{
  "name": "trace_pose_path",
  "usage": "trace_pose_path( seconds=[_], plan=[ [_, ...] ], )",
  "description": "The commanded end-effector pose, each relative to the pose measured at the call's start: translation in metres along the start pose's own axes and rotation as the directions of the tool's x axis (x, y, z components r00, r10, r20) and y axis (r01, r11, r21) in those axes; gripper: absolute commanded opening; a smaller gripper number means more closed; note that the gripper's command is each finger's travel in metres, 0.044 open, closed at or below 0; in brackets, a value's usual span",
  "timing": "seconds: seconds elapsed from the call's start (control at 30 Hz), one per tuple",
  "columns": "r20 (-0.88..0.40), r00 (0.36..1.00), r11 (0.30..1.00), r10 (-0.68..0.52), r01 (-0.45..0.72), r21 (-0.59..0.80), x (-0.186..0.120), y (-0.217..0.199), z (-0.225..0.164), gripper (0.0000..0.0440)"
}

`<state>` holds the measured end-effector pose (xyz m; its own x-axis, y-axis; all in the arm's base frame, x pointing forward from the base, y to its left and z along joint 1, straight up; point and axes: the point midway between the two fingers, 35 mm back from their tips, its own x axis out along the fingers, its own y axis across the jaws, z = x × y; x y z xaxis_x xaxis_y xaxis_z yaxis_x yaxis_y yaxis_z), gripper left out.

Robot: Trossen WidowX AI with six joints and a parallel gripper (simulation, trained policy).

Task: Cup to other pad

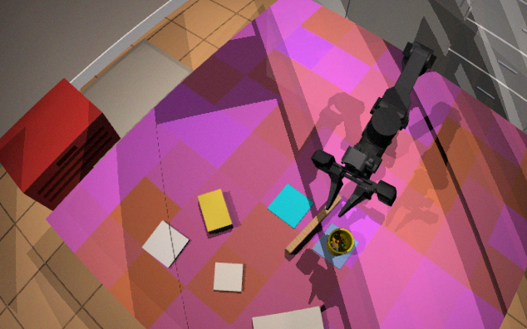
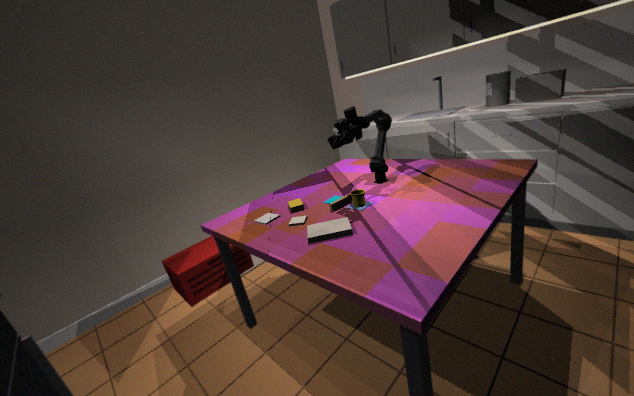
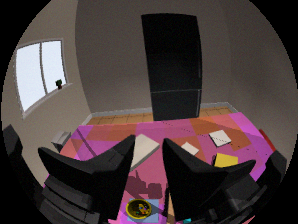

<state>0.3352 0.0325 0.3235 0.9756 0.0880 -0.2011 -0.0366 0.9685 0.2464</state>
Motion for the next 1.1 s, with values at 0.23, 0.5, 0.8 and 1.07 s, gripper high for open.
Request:
trace_pose_path(
  seconds=[0.23,0.5,0.8,1.07],
  plan=[
    [-0.117,0.993,0.993,0.006,0.007,0.114,0.012,0.012,-0.004,0.0135],
    [-0.21,0.978,0.978,0.007,0.038,0.207,0.018,0.021,-0.007,0.0143],
    [-0.316,0.949,0.947,0.003,0.1,0.306,0.025,0.031,-0.012,0.0151],
    [-0.412,0.911,0.907,-0.006,0.179,0.382,0.031,0.038,-0.019,0.0155]
  ],
)
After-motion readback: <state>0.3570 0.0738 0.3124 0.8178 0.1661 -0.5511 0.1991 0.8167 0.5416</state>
